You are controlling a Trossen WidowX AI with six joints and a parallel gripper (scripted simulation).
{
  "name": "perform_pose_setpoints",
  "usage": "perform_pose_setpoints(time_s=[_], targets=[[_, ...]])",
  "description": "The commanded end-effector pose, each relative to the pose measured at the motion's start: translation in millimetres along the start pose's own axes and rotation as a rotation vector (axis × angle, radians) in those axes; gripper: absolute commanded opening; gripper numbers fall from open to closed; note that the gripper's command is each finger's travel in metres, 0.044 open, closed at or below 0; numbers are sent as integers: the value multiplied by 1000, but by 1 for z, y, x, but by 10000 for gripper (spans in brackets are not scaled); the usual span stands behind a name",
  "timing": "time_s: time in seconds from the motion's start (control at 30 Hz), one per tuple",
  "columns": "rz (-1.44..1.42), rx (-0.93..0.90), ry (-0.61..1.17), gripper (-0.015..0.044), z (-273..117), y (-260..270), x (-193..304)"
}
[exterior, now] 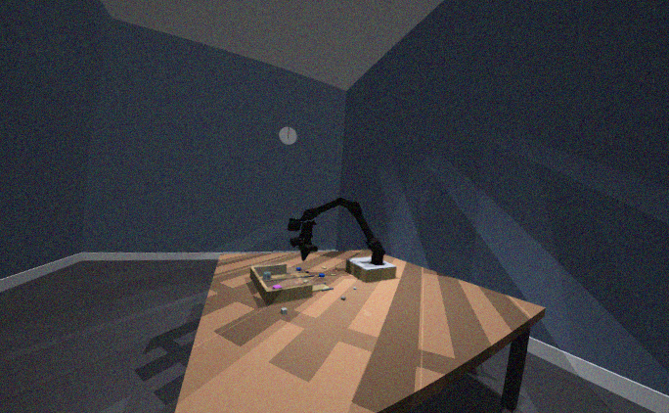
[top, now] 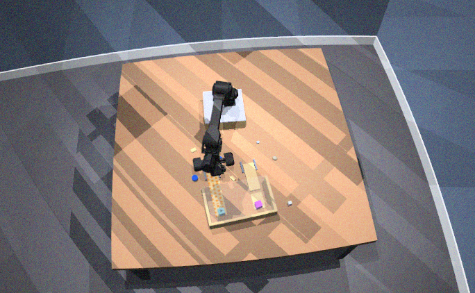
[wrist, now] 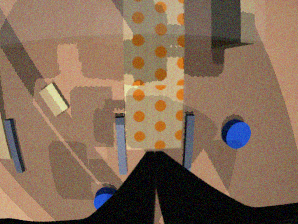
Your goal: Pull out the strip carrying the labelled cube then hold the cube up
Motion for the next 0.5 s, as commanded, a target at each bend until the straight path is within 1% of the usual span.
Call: perform_pose_setpoints(time_s=[0.0, 0.47], targets=[[-17, -27, 48, 0, 8, -6, 1], [-17, -27, 48, 0, 26, -7, 1]])
Point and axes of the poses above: the point midway between the two fingers, 35 mm back from their tips, its own z axis out along the fingers, its own y axis across the jaws, x = y × z, the point moved 3 cm from there along -z, back along the fingers, and after that the axes turned 12 degrees about -z, right-handed, at the moved point
